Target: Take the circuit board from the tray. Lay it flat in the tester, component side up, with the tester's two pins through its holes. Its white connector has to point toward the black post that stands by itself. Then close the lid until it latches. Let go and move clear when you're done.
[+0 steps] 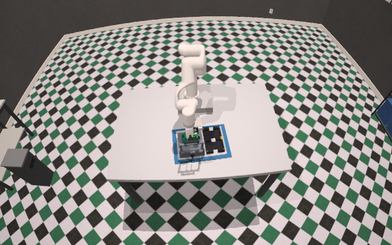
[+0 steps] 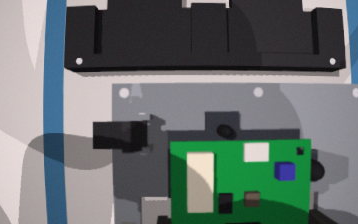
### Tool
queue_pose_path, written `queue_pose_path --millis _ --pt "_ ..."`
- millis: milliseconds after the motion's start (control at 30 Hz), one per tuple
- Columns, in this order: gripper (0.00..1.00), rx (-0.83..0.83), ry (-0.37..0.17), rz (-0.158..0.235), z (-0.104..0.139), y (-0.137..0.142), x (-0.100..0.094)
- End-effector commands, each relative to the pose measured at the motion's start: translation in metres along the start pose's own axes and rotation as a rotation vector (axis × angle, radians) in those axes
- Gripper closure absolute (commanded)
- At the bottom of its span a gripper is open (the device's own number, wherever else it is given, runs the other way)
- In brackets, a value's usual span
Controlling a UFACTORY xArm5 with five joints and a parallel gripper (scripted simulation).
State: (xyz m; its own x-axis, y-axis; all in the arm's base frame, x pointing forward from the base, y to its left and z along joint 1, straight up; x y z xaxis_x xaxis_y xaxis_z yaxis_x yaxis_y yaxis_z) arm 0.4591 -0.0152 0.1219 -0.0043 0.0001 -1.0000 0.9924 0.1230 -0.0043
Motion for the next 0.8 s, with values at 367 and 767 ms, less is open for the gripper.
queue_pose_path --millis 367,767 --pt "0.21 0.0 -0.001 0.004 0.0003 0.0013 0.008" --pt "0.21 0.0 -0.001 0.004 0.0003 0.0013 0.0081"
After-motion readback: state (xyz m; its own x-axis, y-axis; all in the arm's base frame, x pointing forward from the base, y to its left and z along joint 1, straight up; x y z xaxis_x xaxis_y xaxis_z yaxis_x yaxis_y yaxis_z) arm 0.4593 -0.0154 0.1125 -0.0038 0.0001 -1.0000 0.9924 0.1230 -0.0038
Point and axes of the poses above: the point where the finger pads meet when closed, its own x axis out along the fingers, its own y axis across the jaws, z = x × y, the point moved 8 cm from there along -x, back along the fingers, and after that the axes turned 1 degree about -x, right-handed, at the moved point
